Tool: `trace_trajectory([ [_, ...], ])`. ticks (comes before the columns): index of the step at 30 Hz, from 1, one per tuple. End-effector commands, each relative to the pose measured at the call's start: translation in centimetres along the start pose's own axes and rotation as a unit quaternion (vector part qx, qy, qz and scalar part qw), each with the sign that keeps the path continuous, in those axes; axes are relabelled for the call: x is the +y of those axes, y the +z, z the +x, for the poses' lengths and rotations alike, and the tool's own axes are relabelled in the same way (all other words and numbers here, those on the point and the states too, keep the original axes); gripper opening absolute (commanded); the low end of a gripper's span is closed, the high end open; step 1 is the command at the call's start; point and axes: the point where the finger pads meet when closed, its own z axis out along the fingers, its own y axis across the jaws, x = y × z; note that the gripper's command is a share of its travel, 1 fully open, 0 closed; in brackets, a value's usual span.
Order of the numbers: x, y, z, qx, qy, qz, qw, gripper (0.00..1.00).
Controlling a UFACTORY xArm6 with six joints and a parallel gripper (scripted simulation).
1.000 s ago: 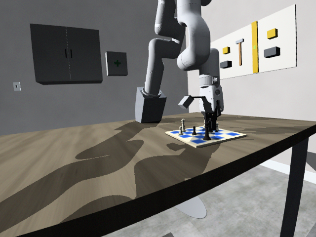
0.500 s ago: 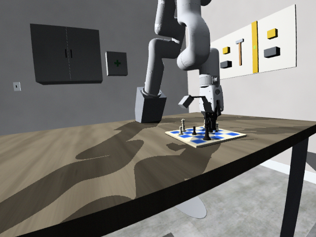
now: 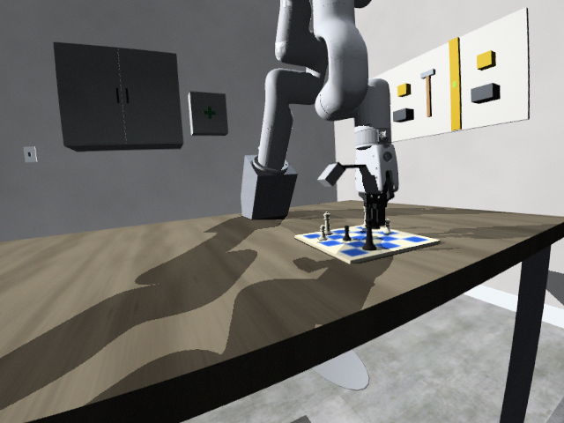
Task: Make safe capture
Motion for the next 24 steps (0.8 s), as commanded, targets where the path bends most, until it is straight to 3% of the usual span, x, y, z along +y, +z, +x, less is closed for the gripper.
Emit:
trace_trajectory([
  [1, -0.1, -1.5, 0.0, 0.000, 0.000, -0.006, 1.000, 0.00],
  [24, -0.2, -8.3, 0.0, 0.000, 0.000, -0.006, 1.000, 0.00],
])
